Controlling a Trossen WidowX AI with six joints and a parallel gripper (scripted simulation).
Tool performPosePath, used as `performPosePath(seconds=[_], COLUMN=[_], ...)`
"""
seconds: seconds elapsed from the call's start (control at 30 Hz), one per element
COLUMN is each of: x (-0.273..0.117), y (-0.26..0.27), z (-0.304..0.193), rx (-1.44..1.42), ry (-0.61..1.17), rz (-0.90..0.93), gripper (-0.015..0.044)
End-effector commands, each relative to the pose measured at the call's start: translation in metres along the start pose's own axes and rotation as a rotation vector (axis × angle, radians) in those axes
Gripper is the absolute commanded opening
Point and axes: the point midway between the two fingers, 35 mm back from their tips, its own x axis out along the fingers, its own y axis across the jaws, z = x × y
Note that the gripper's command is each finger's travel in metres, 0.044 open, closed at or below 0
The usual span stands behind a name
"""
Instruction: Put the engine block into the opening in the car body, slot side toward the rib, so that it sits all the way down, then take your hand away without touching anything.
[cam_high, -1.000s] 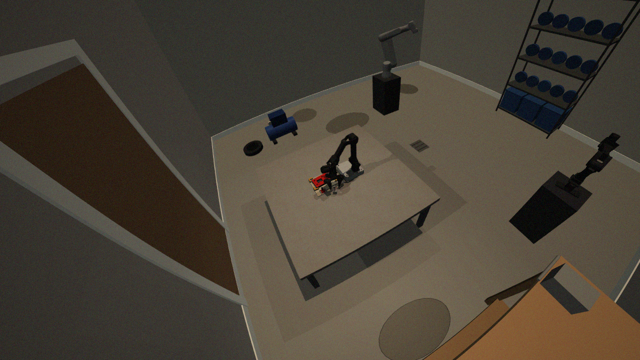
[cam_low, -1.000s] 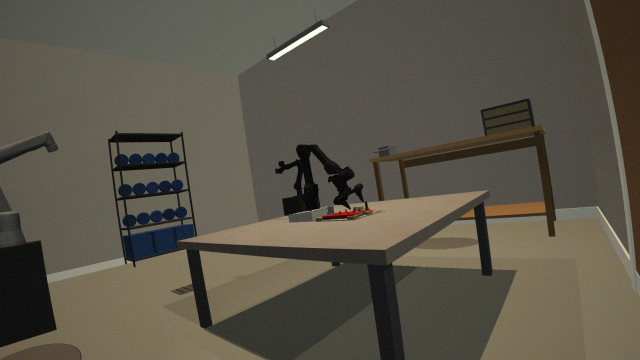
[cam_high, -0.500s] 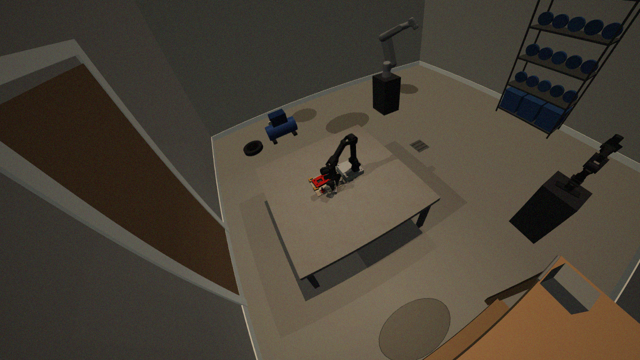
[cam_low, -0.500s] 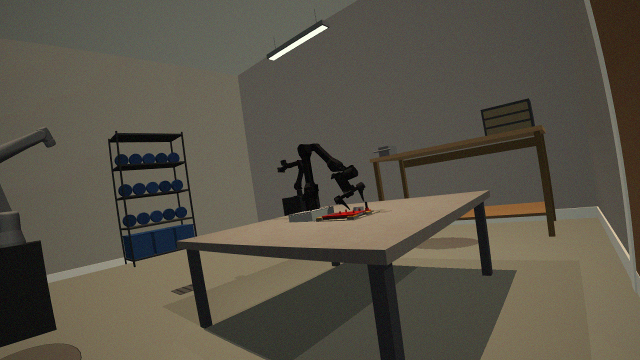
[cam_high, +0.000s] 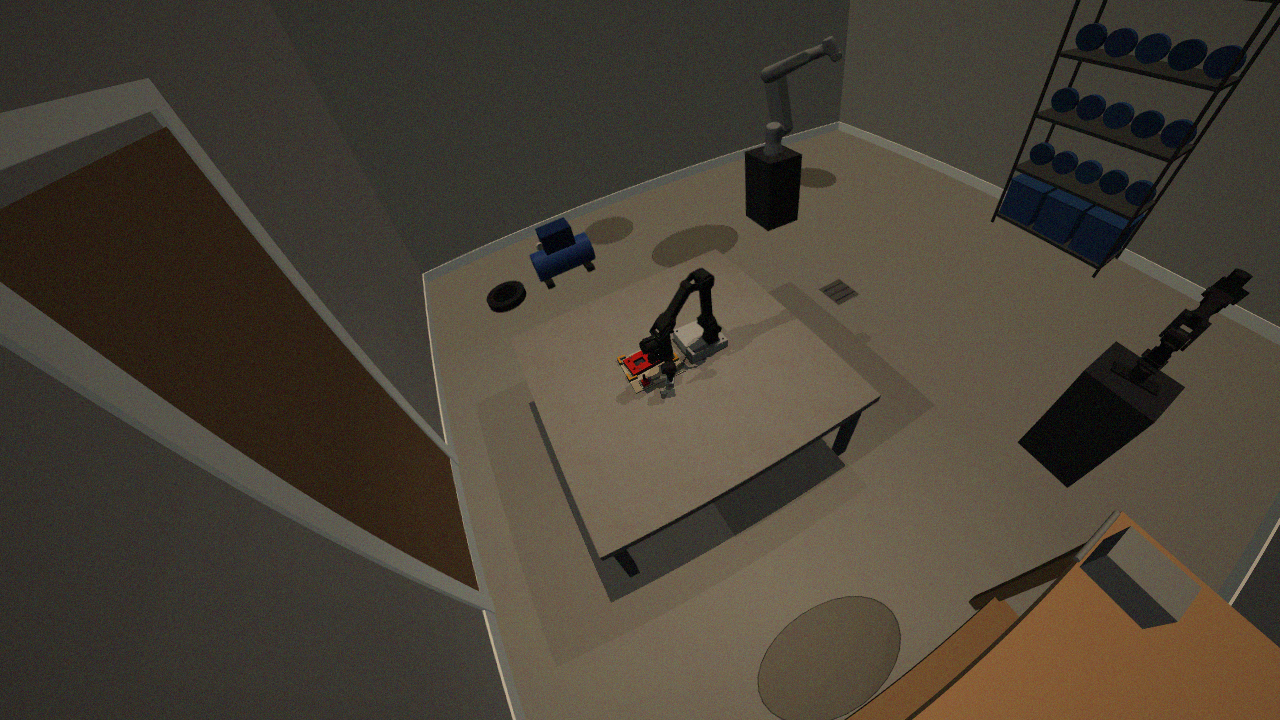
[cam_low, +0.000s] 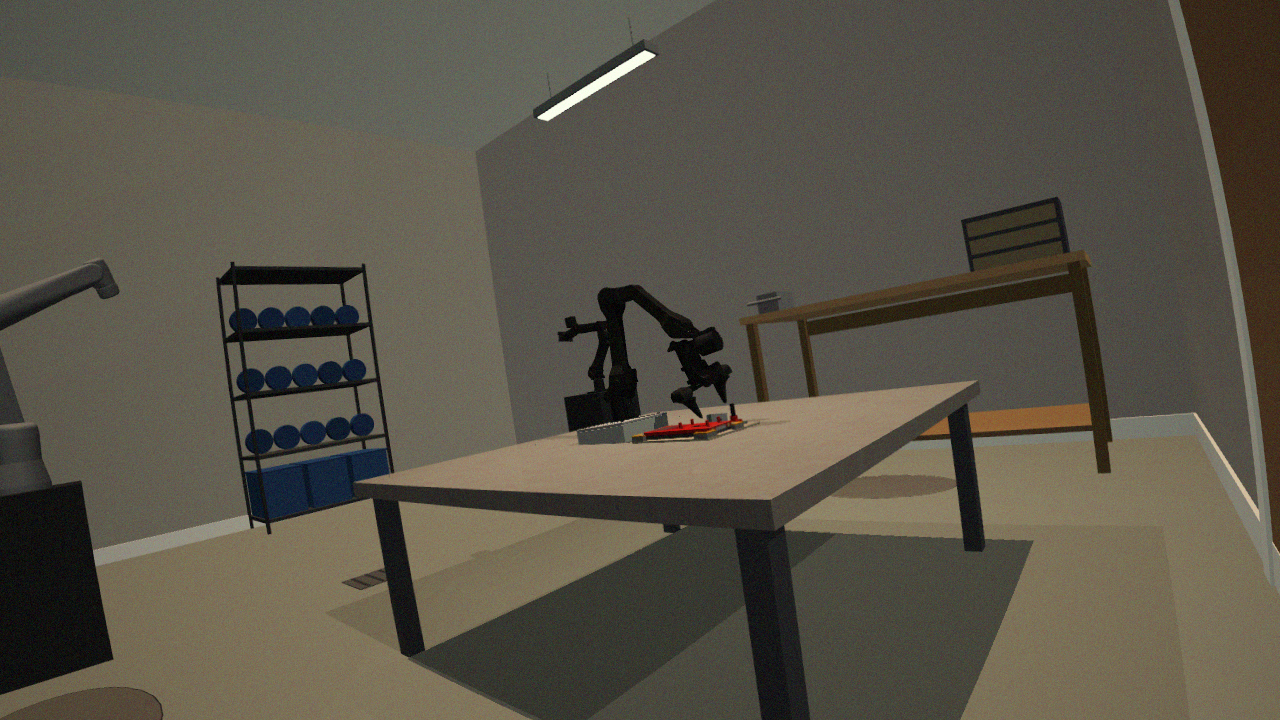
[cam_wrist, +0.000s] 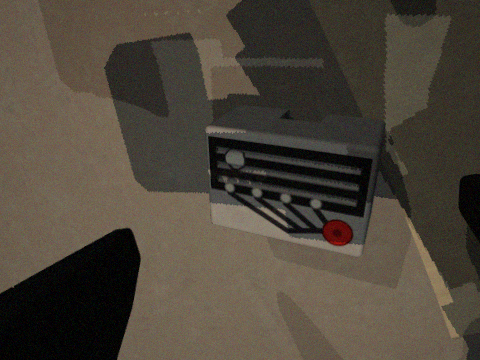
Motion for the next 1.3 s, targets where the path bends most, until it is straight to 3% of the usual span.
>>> performPosePath(seconds=[0.0,1.27], x=[-0.002,-0.021], y=[0.004,0.017], z=[0.002,0.0], rx=[-0.145,-1.371], ry=[0.002,0.218], rz=[-0.032,-0.261], gripper=[0.044,0.044])
